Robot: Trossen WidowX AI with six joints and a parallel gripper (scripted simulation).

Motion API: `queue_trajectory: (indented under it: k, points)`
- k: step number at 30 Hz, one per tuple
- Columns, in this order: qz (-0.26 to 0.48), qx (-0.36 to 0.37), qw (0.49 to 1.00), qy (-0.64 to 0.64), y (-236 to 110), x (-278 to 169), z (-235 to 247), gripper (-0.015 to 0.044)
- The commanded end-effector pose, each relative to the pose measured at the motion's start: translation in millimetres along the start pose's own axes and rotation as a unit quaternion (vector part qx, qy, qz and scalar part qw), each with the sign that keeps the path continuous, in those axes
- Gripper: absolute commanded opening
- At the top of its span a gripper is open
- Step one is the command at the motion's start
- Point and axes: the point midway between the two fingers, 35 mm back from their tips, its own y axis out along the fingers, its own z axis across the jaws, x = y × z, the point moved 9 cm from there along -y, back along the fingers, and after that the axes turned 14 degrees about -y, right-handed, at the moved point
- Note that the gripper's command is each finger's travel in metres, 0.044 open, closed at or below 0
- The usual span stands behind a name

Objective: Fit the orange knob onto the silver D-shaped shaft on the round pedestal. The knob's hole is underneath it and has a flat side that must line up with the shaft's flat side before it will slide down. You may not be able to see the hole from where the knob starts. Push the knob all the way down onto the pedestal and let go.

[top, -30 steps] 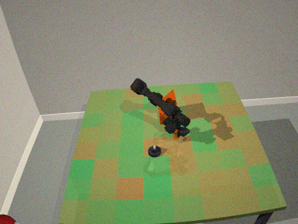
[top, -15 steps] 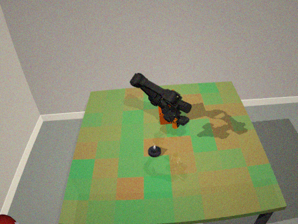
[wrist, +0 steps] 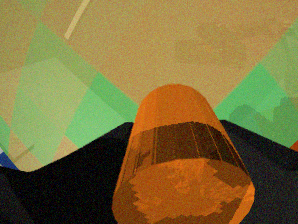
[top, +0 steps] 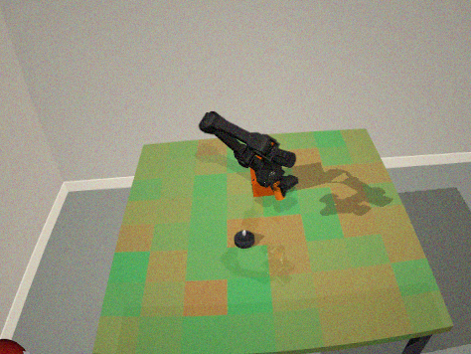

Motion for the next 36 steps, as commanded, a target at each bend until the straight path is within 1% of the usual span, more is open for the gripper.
queue_trajectory:
  k: [1,16,28,30,36]
  points:
    - [-0.009,0.04,0.999,-0.005,-8,-4,-3,0.0]
    - [-0.046,0.197,0.979,-0.006,-30,-13,-16,0.0]
    - [-0.078,0.328,0.941,-0.006,-41,-21,-24,0.0]
    - [-0.081,0.342,0.936,-0.006,-42,-22,-24,0.0]
    - [-0.082,0.345,0.935,-0.006,-41,-22,-25,0.0]
